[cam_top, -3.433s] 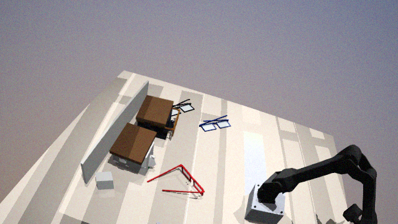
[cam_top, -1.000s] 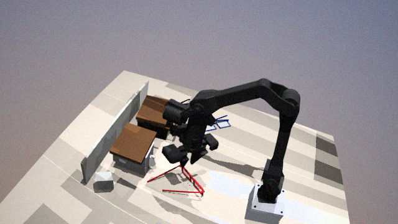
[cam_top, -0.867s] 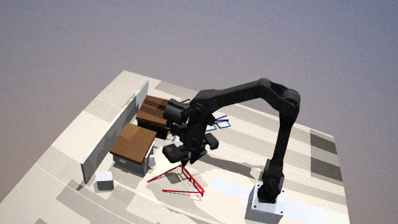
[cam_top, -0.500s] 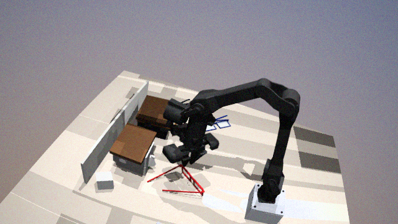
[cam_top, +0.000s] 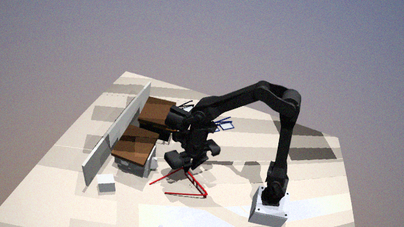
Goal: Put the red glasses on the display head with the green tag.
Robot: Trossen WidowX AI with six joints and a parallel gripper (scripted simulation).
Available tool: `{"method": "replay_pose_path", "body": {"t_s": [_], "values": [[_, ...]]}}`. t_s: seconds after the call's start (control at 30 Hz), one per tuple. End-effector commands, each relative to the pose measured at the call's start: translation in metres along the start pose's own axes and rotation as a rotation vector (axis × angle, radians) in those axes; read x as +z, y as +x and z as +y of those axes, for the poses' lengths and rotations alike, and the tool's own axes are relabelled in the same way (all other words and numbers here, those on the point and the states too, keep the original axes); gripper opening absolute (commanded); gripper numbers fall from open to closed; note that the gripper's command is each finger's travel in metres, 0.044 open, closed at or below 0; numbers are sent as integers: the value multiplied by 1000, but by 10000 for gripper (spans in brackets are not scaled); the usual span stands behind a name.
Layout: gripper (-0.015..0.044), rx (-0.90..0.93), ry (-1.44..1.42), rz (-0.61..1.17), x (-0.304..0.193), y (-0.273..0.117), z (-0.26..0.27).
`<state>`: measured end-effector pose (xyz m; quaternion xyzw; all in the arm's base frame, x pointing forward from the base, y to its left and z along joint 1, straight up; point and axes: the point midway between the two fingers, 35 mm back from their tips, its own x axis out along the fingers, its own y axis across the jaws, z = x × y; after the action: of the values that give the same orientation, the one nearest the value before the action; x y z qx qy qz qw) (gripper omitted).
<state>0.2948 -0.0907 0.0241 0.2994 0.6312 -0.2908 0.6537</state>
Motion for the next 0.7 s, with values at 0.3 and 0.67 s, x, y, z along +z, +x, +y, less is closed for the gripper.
{"method": "replay_pose_path", "body": {"t_s": [0.3, 0.67], "values": [[120, -8, -5, 2, -1, 24, -4], [120, -8, -5, 3, -1, 37, -6]]}}
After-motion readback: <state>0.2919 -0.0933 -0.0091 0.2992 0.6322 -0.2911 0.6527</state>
